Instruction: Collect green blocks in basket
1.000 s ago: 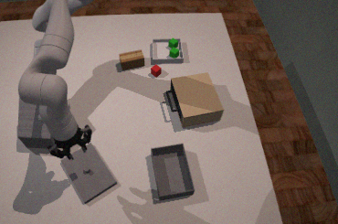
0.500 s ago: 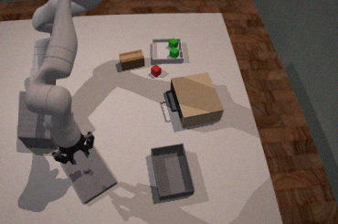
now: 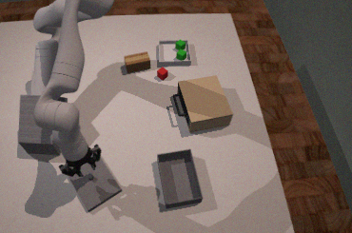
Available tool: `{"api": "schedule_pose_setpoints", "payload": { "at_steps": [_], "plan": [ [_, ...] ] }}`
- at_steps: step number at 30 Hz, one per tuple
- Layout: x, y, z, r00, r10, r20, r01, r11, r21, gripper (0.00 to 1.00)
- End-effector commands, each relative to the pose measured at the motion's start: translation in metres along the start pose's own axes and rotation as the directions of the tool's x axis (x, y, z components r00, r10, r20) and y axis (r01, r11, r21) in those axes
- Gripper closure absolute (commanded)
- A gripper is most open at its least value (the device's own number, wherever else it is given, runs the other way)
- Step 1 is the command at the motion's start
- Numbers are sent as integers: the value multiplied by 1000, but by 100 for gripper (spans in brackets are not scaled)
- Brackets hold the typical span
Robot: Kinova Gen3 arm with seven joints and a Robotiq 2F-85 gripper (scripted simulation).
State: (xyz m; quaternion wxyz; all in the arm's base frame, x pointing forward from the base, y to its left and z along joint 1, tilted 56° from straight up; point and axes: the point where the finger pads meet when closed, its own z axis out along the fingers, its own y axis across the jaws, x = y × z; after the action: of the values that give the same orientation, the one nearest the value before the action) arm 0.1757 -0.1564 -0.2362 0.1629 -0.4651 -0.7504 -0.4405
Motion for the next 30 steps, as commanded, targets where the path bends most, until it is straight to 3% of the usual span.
{"api": "schedule_pose_setpoints", "payload": {
  "at_steps": [1,13,30],
  "plan": [
    [-1,0,7,1000,0,2,0,1000,0,52],
    [-1,0,23,1000,0,2,0,1000,0,52],
    [-1,0,25,1000,0,2,0,1000,0,52]
  ]
}}
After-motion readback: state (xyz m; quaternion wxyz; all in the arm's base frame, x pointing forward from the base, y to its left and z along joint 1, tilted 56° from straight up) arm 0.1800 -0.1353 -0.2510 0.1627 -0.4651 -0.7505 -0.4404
